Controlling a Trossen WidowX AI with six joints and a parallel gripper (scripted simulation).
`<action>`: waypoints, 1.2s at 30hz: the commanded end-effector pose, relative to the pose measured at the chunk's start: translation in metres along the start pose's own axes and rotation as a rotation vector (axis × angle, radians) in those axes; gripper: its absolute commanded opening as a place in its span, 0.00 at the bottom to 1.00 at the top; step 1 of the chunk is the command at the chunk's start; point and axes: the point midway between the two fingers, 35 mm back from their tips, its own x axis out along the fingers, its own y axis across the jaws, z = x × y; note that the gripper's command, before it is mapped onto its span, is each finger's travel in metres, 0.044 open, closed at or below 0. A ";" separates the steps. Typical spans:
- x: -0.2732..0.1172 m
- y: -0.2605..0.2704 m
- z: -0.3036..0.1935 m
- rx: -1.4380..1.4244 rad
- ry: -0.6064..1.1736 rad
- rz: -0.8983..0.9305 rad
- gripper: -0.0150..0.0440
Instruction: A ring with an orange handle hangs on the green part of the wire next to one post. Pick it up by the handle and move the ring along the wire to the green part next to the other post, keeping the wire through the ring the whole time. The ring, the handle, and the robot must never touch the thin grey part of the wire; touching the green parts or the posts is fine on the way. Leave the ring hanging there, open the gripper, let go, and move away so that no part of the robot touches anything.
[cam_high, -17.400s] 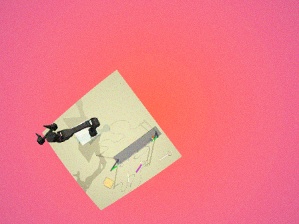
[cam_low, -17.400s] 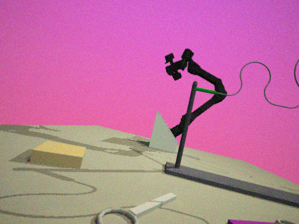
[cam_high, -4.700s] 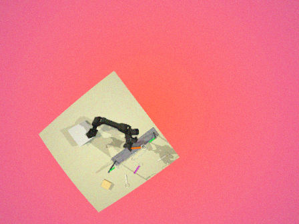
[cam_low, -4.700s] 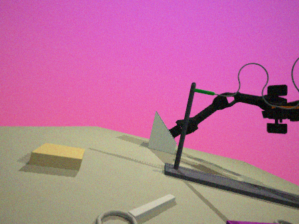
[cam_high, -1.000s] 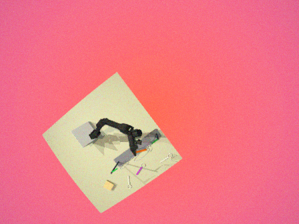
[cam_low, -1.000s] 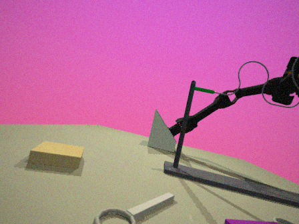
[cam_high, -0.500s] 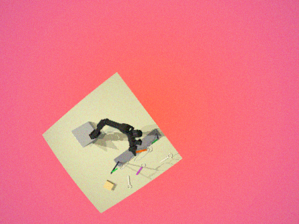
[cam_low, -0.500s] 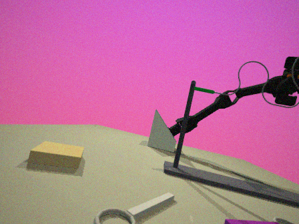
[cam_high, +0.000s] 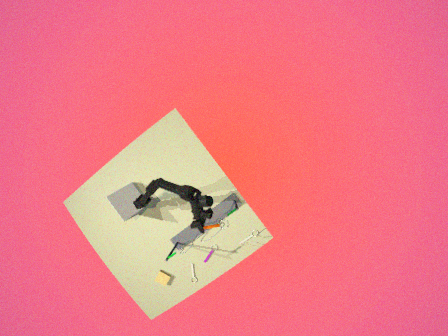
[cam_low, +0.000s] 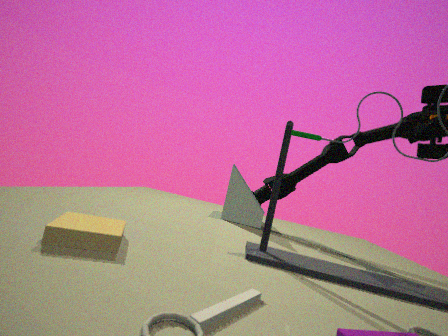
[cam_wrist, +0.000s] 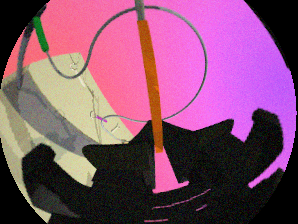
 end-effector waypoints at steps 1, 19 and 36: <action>-0.001 -0.001 0.001 0.051 -0.006 0.019 0.00; -0.001 0.007 0.002 0.248 -0.016 0.124 0.00; -0.001 0.014 0.004 0.439 -0.029 0.227 0.00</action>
